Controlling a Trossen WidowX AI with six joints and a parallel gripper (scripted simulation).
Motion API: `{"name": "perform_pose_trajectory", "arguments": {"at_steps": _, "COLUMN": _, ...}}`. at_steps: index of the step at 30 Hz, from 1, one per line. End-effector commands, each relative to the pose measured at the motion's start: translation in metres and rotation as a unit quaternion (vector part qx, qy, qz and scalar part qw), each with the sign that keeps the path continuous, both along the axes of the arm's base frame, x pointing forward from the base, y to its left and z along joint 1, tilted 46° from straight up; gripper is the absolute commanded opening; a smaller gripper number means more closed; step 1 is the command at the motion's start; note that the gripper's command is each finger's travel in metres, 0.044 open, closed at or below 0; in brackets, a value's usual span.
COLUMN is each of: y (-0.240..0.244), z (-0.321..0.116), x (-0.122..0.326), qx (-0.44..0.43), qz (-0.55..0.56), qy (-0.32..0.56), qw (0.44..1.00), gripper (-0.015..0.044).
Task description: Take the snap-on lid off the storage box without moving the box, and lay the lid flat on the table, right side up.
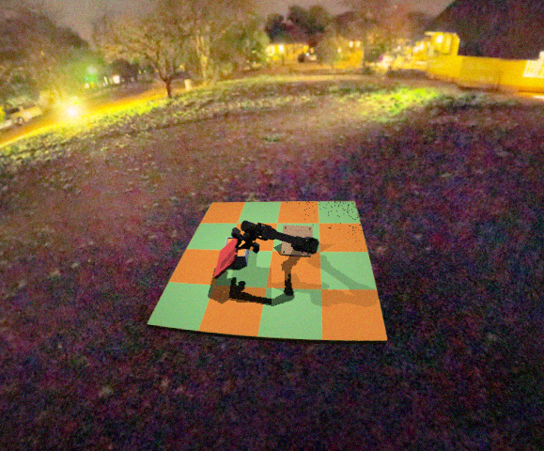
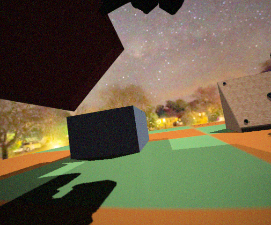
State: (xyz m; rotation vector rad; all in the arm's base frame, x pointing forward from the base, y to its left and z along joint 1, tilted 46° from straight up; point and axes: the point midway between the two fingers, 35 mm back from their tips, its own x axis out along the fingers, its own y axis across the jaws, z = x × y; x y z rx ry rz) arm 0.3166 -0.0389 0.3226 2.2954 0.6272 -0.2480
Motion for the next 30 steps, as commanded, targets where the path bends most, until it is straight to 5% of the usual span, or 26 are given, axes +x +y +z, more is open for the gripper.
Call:
{"name": "perform_pose_trajectory", "arguments": {"at_steps": 1, "y": 0.005, "z": 0.011, "x": -0.003, "qx": -0.004, "qz": -0.004, "qy": -0.007, "qw": 1.000, "gripper": 0.0000}}
{"name": "perform_pose_trajectory", "arguments": {"at_steps": 30, "y": 0.047, "z": 0.051, "x": -0.012, "qx": -0.003, "qz": -0.004, "qy": -0.008, "qw": 1.000, "gripper": 0.0000}}
